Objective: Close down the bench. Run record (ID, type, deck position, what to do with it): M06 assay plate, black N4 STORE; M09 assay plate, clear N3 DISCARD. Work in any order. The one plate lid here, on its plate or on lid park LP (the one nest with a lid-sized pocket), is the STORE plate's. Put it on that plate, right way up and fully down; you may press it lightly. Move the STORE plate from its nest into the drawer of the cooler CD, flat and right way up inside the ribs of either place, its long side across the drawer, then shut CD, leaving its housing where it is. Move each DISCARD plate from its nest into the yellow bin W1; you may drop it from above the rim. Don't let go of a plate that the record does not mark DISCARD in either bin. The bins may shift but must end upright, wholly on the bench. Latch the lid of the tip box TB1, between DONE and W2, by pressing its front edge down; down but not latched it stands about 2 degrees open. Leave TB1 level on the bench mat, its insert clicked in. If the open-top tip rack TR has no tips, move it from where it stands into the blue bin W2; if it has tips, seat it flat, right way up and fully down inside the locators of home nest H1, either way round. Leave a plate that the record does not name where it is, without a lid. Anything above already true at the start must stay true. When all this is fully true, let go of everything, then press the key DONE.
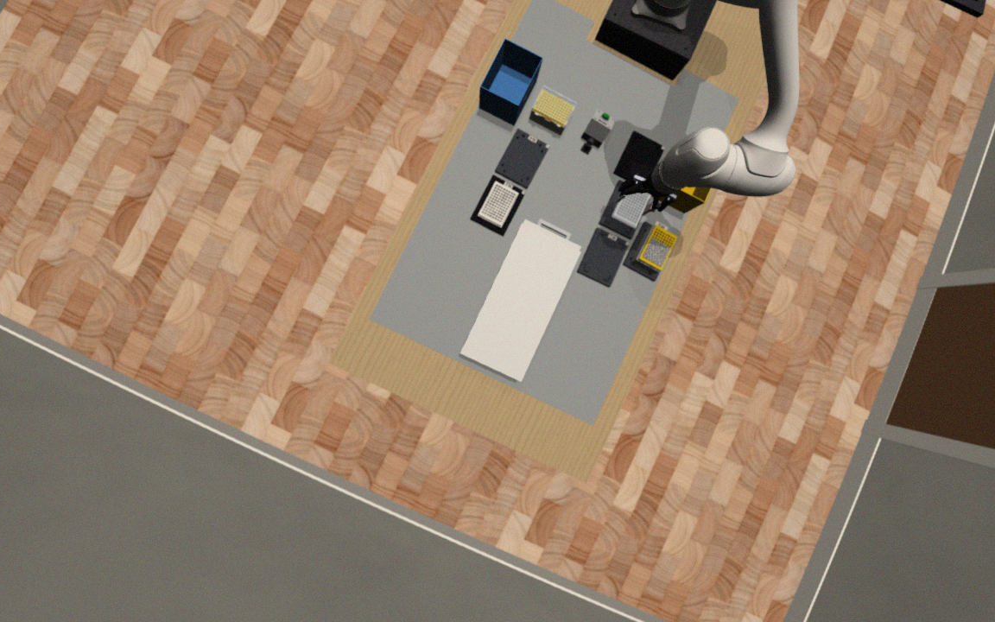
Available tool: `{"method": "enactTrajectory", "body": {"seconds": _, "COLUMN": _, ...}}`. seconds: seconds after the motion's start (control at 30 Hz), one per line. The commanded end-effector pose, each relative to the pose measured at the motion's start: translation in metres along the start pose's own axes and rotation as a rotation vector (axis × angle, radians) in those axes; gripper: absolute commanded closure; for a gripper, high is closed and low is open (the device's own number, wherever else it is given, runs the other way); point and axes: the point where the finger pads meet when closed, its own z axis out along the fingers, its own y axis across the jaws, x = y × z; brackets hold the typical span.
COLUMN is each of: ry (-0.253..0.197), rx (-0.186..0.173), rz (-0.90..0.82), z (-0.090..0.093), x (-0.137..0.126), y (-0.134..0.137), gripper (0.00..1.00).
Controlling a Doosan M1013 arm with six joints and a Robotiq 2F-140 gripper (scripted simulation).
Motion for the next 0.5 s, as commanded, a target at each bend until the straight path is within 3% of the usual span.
{"method": "enactTrajectory", "body": {"seconds": 0.0, "ry": 0.0, "rx": 0.0, "rz": 0.0, "z": -0.003, "x": 0.0, "y": 0.0, "gripper": 1.0}}
{"method": "enactTrajectory", "body": {"seconds": 0.47, "ry": 0.0, "rx": 0.0, "rz": 0.0, "z": -0.022, "x": 0.0, "y": 0.0, "gripper": 1.0}}
